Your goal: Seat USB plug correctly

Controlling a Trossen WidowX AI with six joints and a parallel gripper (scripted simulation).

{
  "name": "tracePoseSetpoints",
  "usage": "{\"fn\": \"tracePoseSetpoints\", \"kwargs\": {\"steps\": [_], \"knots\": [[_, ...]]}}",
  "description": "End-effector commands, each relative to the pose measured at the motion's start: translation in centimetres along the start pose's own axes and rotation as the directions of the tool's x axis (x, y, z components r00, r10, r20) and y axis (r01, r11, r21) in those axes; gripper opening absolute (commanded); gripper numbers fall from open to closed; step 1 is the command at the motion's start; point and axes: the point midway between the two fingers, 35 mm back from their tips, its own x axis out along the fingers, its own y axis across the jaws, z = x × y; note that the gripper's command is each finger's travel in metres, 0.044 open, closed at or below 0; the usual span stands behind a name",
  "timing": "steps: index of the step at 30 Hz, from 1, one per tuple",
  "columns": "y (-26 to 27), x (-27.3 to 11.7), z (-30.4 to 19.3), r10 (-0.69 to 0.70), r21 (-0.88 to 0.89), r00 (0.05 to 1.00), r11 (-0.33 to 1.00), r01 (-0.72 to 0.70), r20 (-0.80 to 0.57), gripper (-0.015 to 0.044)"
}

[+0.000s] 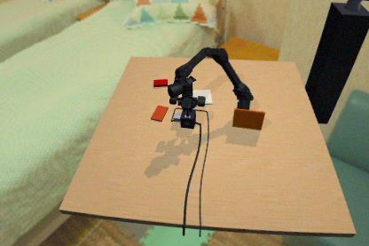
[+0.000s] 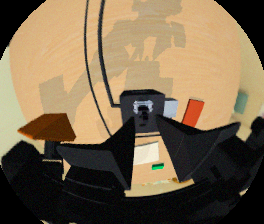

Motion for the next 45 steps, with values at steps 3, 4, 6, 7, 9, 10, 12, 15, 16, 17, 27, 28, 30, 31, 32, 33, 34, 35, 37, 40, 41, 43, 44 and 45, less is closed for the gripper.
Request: {"fn": "tracePoseSetpoints", "kwargs": {"steps": [3,4,6,7,9,10,12,15,16,17,27,28,30,31,32,33,34,35,37,40,41,43,44,45], "knots": [[0.0,0.0,0.0,0.0,0.0,1.0,1.0,0.0,0.001,0.0],[0.0,0.0,0.0,0.0,0.0,1.0,1.0,0.0,0.001,0.0],[0.0,0.0,0.0,0.0,0.0,1.0,1.0,0.0,0.001,0.0],[0.0,0.0,0.0,0.0,0.0,1.0,1.0,0.0,0.001,0.0],[0.0,0.0,0.0,0.0,0.0,1.0,1.0,0.0,0.001,0.0],[0.0,0.0,0.0,0.0,0.0,1.0,1.0,0.0,0.001,0.0],[0.0,0.0,0.0,0.0,0.0,1.0,1.0,0.0,0.001,0.0],[0.0,0.0,0.0,0.0,0.0,1.0,1.0,0.0,0.001,0.0],[0.0,0.0,0.0,0.0,0.0,1.0,1.0,0.0,0.001,0.0],[0.0,0.0,0.0,0.0,0.0,1.0,1.0,0.0,0.001,0.0],[0.0,-0.4,0.0,0.001,0.0,1.0,1.0,-0.001,0.001,0.0],[0.0,-0.5,0.0,0.001,0.0,1.0,1.0,-0.001,0.001,0.0],[0.0,-0.6,0.0,0.001,0.0,1.0,1.0,-0.001,0.001,0.0],[0.0,-0.7,0.0,0.001,0.0,1.0,1.0,-0.001,0.001,0.0],[0.0,-0.8,0.0,0.001,0.0,1.0,1.0,-0.001,0.001,0.0],[0.0,-0.8,0.0,0.001,0.0,1.0,1.0,-0.001,0.001,0.0],[0.0,-0.9,0.0,0.001,0.0,1.0,1.0,-0.001,0.001,0.0],[0.0,-1.0,0.0,0.001,0.0,1.0,1.0,-0.001,0.001,0.0],[0.0,-1.1,0.0,0.001,0.0,1.0,1.0,-0.001,0.001,0.0],[0.0,-1.3,0.0,0.001,0.0,1.0,1.0,-0.001,0.001,0.0],[0.0,-1.4,0.0,0.001,0.0,1.0,1.0,-0.001,0.001,0.0],[0.0,-1.5,0.0,0.001,0.0,1.0,1.0,-0.001,0.001,0.0],[0.0,-1.6,0.0,0.001,0.0,1.0,1.0,-0.001,0.001,0.0],[0.0,-1.6,0.0,0.001,0.0,1.0,1.0,-0.001,0.001,0.0]]}}
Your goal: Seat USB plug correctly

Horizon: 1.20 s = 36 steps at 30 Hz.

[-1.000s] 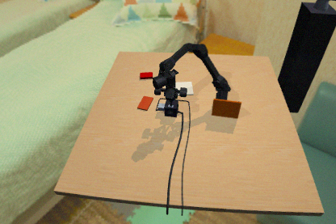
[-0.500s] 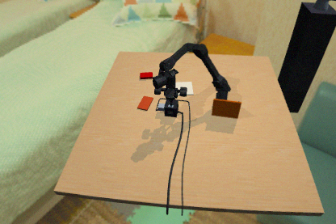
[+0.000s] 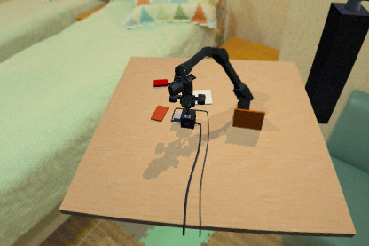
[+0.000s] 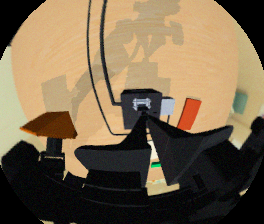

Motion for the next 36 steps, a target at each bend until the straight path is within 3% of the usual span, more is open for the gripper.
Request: {"fn": "tracePoseSetpoints", "kwargs": {"steps": [1,23,36], "knots": [[0.0,-0.4,0.0,0.002,0.004,1.0,1.0,-0.002,0.002,0.0],[0.0,-1.6,0.0,0.001,0.009,1.0,1.0,-0.001,0.002,0.0],[0.0,-1.4,0.0,0.0,0.297,1.0,0.955,0.0,0.001,0.0]]}}
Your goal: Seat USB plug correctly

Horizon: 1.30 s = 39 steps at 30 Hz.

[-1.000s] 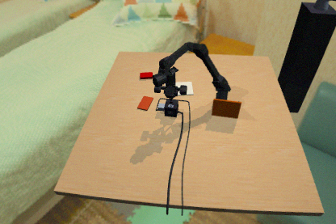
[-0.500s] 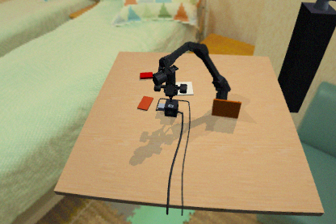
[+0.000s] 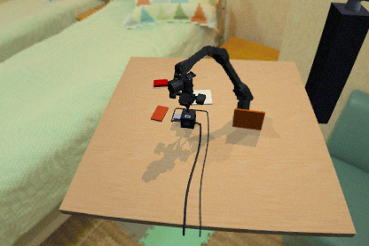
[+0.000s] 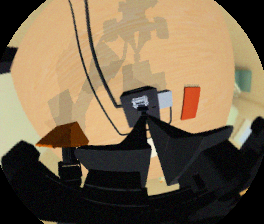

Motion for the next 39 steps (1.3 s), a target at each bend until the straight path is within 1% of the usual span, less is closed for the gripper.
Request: {"fn": "tracePoseSetpoints", "kwargs": {"steps": [1,10,19,29,39], "knots": [[0.01,0.06,-0.02,0.001,0.121,1.0,0.993,-0.001,0.0,0.0],[0.0,0.06,-0.02,0.001,0.349,1.0,0.937,-0.001,0.0,0.0],[0.0,0.06,-0.02,0.001,0.558,1.0,0.83,-0.001,0.0,0.0],[0.0,0.06,-0.02,0.001,0.754,1.0,0.657,0.0,0.0,0.0],[0.01,0.06,-0.02,0.001,0.898,1.0,0.44,0.0,0.0,0.0]]}}
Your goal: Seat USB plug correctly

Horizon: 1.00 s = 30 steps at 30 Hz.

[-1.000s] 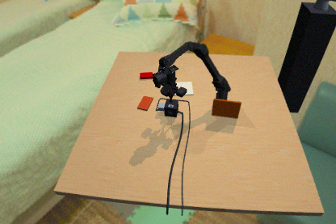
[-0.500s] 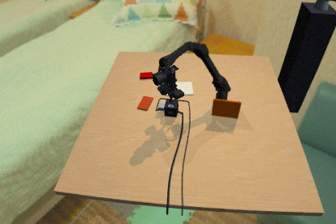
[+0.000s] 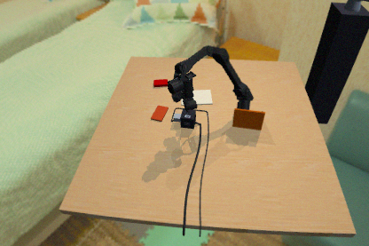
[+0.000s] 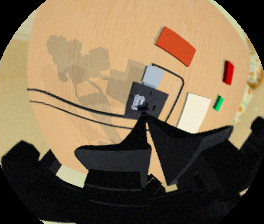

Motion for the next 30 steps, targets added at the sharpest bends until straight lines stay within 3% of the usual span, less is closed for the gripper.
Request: {"fn": "tracePoseSetpoints", "kwargs": {"steps": [1,15,30], "knots": [[-0.02,0.04,0.01,0.001,0.125,1.0,0.992,-0.001,0.0,0.0],[-0.02,0.04,0.0,0.001,0.472,1.0,0.881,0.0,0.0,0.0],[-0.02,0.04,0.0,0.001,0.774,1.0,0.634,0.0,0.0,0.0]]}}
